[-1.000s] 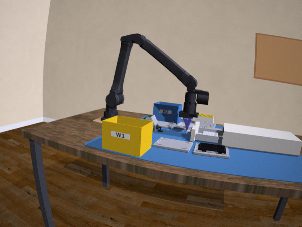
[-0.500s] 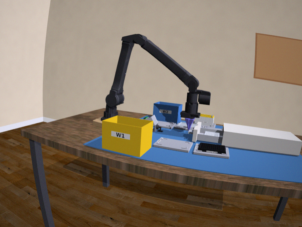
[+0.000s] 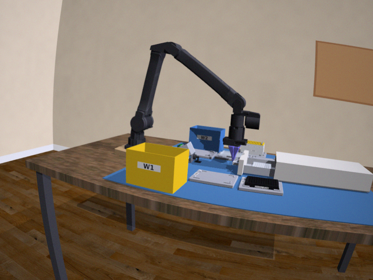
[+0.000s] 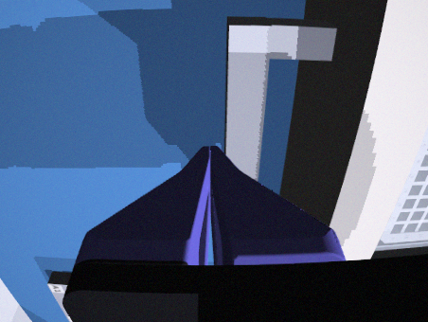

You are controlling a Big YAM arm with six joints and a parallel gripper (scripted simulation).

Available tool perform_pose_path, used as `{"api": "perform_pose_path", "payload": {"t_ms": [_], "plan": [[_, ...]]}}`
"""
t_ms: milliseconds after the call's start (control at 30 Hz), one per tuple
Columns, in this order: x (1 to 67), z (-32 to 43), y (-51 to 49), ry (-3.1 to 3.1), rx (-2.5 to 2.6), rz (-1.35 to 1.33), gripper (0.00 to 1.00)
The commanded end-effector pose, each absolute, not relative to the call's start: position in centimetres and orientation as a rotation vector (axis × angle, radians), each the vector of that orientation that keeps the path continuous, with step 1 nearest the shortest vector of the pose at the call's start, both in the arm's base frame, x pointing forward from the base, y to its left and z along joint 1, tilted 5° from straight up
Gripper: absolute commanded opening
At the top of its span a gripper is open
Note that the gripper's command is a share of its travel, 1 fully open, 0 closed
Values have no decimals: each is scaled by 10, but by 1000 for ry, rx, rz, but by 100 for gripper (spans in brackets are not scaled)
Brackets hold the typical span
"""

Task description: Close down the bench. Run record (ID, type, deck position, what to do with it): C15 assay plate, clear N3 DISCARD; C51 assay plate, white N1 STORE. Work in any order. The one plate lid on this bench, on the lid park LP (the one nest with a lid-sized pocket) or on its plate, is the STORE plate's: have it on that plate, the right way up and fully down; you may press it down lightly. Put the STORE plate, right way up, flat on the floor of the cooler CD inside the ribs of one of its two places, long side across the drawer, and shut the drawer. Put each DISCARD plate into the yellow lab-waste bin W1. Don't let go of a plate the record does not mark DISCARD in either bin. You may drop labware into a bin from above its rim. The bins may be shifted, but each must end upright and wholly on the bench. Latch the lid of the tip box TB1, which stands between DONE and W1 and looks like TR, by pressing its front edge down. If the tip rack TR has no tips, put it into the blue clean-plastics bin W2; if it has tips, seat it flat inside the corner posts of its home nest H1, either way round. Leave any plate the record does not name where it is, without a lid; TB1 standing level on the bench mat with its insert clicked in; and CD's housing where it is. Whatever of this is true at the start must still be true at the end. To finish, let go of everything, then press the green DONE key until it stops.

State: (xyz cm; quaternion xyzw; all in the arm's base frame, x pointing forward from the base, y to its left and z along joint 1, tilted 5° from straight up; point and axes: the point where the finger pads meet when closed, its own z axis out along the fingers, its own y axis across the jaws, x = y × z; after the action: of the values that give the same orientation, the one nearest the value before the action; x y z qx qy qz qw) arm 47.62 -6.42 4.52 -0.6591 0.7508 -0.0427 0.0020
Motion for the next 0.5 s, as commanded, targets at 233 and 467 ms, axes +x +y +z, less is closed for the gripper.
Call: {"api": "perform_pose_path", "payload": {"t_ms": [233, 467], "plan": [[498, 55, -72, 2338, -2039, -178, 0], [502, 59, -73, 2336, -2037, -182, 0]]}}
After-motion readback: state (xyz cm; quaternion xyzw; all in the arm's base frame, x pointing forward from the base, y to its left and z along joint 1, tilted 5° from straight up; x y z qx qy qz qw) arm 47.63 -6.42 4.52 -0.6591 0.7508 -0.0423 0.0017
